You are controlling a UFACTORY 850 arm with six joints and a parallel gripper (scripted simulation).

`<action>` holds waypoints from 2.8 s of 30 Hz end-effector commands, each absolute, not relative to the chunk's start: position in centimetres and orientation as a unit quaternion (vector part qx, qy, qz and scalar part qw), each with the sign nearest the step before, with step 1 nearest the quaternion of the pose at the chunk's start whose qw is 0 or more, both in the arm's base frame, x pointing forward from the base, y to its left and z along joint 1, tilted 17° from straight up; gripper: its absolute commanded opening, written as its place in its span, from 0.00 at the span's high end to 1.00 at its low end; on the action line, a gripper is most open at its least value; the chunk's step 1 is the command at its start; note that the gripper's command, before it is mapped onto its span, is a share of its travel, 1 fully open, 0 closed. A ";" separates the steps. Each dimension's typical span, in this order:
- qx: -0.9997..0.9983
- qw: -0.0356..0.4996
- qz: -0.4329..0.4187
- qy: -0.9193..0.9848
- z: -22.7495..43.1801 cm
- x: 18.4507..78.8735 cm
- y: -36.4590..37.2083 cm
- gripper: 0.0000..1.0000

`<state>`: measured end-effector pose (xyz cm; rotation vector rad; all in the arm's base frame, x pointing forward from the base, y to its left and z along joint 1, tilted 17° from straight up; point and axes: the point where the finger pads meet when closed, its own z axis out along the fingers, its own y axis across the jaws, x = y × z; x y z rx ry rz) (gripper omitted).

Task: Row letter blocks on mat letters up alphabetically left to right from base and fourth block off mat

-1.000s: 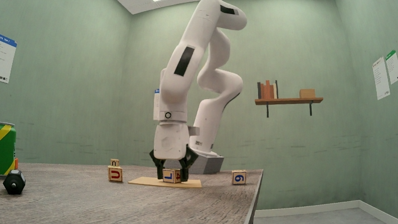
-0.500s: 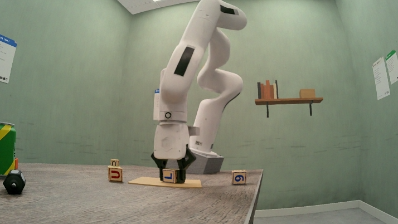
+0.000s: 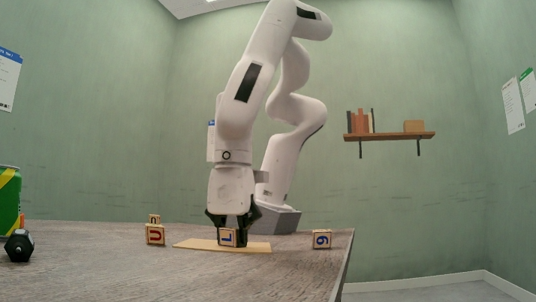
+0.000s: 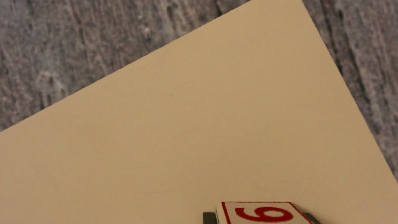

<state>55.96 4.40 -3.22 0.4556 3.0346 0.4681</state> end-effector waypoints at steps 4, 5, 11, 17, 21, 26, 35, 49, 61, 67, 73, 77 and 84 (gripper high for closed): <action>0.147 0.020 0.151 0.977 -3.1 56.1 4.4 0.59; 0.147 0.020 0.151 0.977 -3.1 56.1 4.4 0.59; 0.147 0.020 0.151 0.977 -3.1 56.1 4.4 0.59; 0.147 0.020 0.151 0.977 -3.1 56.1 4.4 0.59; 0.147 0.020 0.151 0.977 -3.1 56.1 4.4 0.59; 0.147 0.020 0.151 0.977 -3.0 56.1 4.3 0.59; 0.147 0.020 0.151 0.977 1.4 55.7 3.0 0.59; 0.147 0.020 0.151 0.977 6.4 55.3 1.5 0.59; 0.140 0.021 0.151 0.978 6.4 55.2 1.5 0.59; 0.067 0.032 0.149 0.986 6.4 55.2 1.3 0.59; -0.027 0.046 0.145 0.988 6.3 55.1 1.1 0.59; -0.057 0.050 0.143 0.987 6.3 55.0 1.1 0.59; -0.176 0.067 0.136 0.973 6.2 54.9 0.8 0.59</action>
